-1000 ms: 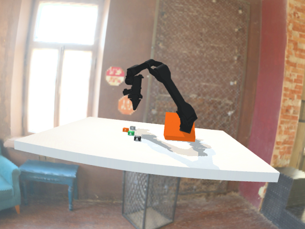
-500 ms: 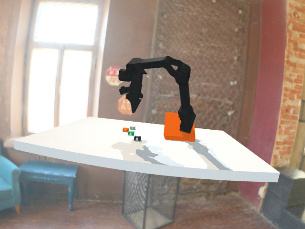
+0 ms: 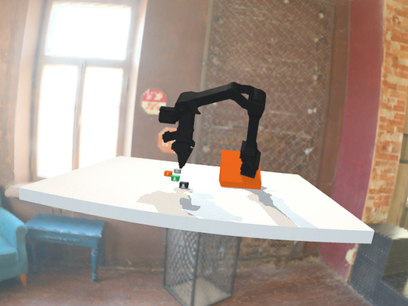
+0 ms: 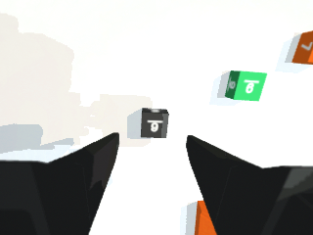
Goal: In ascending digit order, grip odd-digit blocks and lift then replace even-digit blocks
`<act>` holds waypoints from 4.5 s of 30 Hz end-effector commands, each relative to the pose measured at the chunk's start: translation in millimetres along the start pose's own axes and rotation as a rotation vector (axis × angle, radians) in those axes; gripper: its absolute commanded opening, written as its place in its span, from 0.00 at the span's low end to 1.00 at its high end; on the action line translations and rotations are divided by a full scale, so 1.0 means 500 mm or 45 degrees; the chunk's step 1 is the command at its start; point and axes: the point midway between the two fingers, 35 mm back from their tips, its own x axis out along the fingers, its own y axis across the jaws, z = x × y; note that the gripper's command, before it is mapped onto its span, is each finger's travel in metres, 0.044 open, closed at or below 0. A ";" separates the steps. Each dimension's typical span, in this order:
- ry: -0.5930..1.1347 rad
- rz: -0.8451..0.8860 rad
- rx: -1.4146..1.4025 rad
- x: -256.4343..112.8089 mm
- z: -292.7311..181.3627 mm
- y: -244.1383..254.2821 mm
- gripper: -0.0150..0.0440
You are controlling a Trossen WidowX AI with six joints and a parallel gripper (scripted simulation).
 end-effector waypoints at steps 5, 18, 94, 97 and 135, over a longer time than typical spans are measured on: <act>0.016 0.013 0.010 0.066 -0.014 0.002 0.93; 0.015 0.013 0.010 0.107 -0.014 0.003 0.93; 0.016 0.014 0.010 0.106 -0.015 0.003 0.46; 0.016 0.014 0.010 0.106 -0.015 0.003 0.46; 0.016 0.015 0.010 0.136 -0.016 0.004 0.93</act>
